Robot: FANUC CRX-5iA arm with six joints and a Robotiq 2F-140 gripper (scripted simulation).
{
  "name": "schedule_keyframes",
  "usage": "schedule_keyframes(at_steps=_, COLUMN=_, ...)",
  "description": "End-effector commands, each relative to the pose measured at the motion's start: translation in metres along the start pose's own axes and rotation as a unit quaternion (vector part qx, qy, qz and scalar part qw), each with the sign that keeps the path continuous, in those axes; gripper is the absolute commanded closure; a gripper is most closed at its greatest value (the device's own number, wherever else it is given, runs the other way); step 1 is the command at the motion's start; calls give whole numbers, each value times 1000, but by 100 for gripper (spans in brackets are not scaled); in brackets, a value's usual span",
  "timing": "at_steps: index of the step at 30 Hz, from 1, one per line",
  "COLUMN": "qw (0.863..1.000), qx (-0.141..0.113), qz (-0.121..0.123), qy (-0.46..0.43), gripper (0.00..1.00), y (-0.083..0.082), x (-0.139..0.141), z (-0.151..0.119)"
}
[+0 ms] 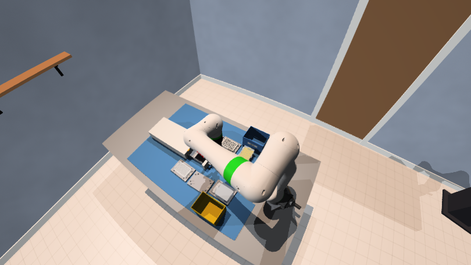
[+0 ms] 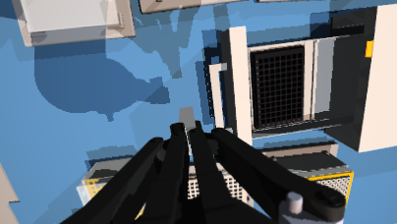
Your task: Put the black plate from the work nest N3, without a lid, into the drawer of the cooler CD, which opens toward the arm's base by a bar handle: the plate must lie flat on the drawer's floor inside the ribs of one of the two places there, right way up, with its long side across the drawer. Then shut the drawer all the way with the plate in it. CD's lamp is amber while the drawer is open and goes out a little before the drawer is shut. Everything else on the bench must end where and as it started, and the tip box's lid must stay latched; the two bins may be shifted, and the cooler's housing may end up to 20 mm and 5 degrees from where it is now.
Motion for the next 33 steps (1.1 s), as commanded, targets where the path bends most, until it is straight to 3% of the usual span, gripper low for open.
schedule_keyframes(at_steps=1, qw=1000, qx=0, qz=0, qy=0, gripper=100, y=0, x=0, z=0)
schedule_keyframes(at_steps=12, qw=1000, qx=0, qz=0, qy=0, gripper=100, y=1, x=0, z=0)
schedule_keyframes(at_steps=33, qw=1000, qx=0, qz=0, qy=0, gripper=100, y=26, x=0, z=0)
Point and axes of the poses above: the point where the finger pads meet when closed, its own y axis out along the fingers, its own x axis across the jaws, z = x × y, the point moved 3 cm from there along -y, back along the fingers, and after that the axes turned 6 degrees about -y, right-handed, at the moved point
